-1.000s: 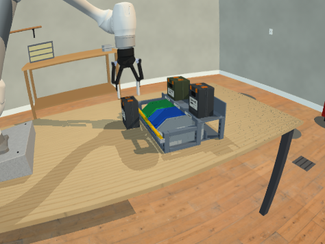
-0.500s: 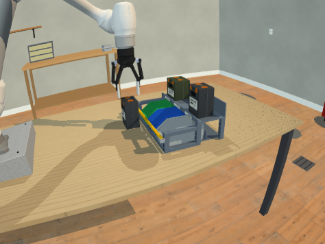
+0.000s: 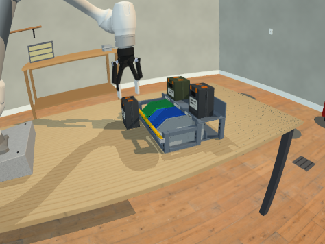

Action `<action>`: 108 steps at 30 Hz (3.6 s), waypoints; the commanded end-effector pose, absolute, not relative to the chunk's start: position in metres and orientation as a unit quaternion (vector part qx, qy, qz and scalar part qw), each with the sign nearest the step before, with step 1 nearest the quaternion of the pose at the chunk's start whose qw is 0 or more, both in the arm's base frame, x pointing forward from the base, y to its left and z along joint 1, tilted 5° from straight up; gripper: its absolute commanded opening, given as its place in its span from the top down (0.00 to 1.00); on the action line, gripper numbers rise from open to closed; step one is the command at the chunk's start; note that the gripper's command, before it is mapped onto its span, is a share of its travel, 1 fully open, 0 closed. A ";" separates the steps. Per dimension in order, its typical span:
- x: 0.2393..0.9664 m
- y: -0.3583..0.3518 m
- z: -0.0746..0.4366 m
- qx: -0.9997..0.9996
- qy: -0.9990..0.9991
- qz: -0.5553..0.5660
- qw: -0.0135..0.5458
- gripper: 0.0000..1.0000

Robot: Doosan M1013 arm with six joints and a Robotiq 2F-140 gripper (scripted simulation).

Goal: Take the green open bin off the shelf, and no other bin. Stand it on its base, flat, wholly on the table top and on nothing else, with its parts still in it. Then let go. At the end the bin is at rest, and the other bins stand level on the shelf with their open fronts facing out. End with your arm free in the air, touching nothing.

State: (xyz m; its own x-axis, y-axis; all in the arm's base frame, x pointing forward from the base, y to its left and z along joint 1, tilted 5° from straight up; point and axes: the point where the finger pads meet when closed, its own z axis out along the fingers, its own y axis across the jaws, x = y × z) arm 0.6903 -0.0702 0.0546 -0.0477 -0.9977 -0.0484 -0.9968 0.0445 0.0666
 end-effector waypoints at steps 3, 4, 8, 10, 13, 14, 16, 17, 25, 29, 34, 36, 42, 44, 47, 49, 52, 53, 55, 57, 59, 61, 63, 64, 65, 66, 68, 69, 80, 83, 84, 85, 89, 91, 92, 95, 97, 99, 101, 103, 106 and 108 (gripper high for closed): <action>0.690 -0.070 0.055 0.690 -0.722 -0.041 0.005 0.43; 0.690 -0.070 0.055 0.690 -0.722 -0.041 0.005 0.43; 0.690 -0.070 0.055 0.696 -0.717 -0.041 0.005 0.43; 0.690 -0.070 0.055 0.702 -0.711 -0.041 0.005 0.43; 0.690 -0.070 0.054 0.705 -0.708 -0.041 0.005 0.43; 0.690 -0.070 0.054 0.705 -0.708 -0.041 0.005 0.43; 0.690 -0.070 0.054 0.705 -0.708 -0.041 0.005 0.43; 0.690 -0.070 0.054 0.705 -0.708 -0.041 0.005 0.43; 0.690 -0.070 0.054 0.740 -0.671 -0.041 0.002 0.43; 0.690 -0.070 0.054 0.790 -0.611 -0.041 -0.001 0.43; 0.690 -0.070 0.054 0.790 -0.611 -0.041 -0.001 0.43; 0.690 -0.070 0.054 0.790 -0.611 -0.041 -0.001 0.43; 0.690 -0.070 0.054 0.821 -0.569 -0.041 -0.003 0.43; 0.690 -0.070 0.054 0.850 -0.526 -0.041 -0.005 0.43; 0.690 -0.070 0.054 0.863 -0.503 -0.041 -0.006 0.43; 0.690 -0.070 0.054 0.863 -0.503 -0.041 -0.006 0.43; 0.690 -0.070 0.054 0.863 -0.503 -0.041 -0.006 0.43; 0.690 -0.070 0.054 0.863 -0.503 -0.041 -0.006 0.43; 0.690 -0.070 0.054 0.863 -0.503 -0.041 -0.006 0.43; 0.690 -0.070 0.054 0.863 -0.503 -0.041 -0.006 0.43; 0.690 -0.070 0.054 0.888 -0.458 -0.040 -0.008 0.43; 0.690 -0.070 0.054 0.911 -0.411 -0.040 -0.010 0.43; 0.690 -0.070 0.054 0.921 -0.387 -0.040 -0.011 0.43; 0.690 -0.070 0.054 0.921 -0.387 -0.040 -0.011 0.43; 0.690 -0.070 0.054 0.921 -0.387 -0.040 -0.011 0.43; 0.690 -0.070 0.054 0.921 -0.387 -0.040 -0.011 0.43; 0.690 -0.070 0.054 0.921 -0.387 -0.040 -0.011 0.43; 0.690 -0.070 0.054 0.921 -0.387 -0.040 -0.011 0.43; 0.690 -0.070 0.054 0.963 -0.265 -0.038 -0.016 0.43; 0.690 -0.070 0.054 0.963 -0.265 -0.038 -0.016 0.43; 0.690 -0.070 0.054 0.963 -0.265 -0.038 -0.016 0.43; 0.690 -0.070 0.054 0.963 -0.265 -0.038 -0.016 0.43; 0.690 -0.070 0.054 0.963 -0.265 -0.038 -0.016 0.43; 0.690 -0.070 0.054 0.963 -0.265 -0.038 -0.016 0.43; 0.690 -0.070 0.054 0.969 -0.242 -0.037 -0.017 0.43; 0.690 -0.070 0.054 0.984 -0.175 -0.036 -0.020 0.43; 0.690 -0.070 0.054 0.988 -0.152 -0.036 -0.021 0.43; 0.690 -0.070 0.054 0.988 -0.152 -0.036 -0.021 0.43; 0.690 -0.070 0.054 0.988 -0.152 -0.036 -0.021 0.43; 0.690 -0.070 0.054 0.988 -0.152 -0.036 -0.021 0.43; 0.690 -0.070 0.054 0.988 -0.152 -0.036 -0.021 0.43; 0.690 -0.070 0.054 0.988 -0.152 -0.036 -0.021 0.43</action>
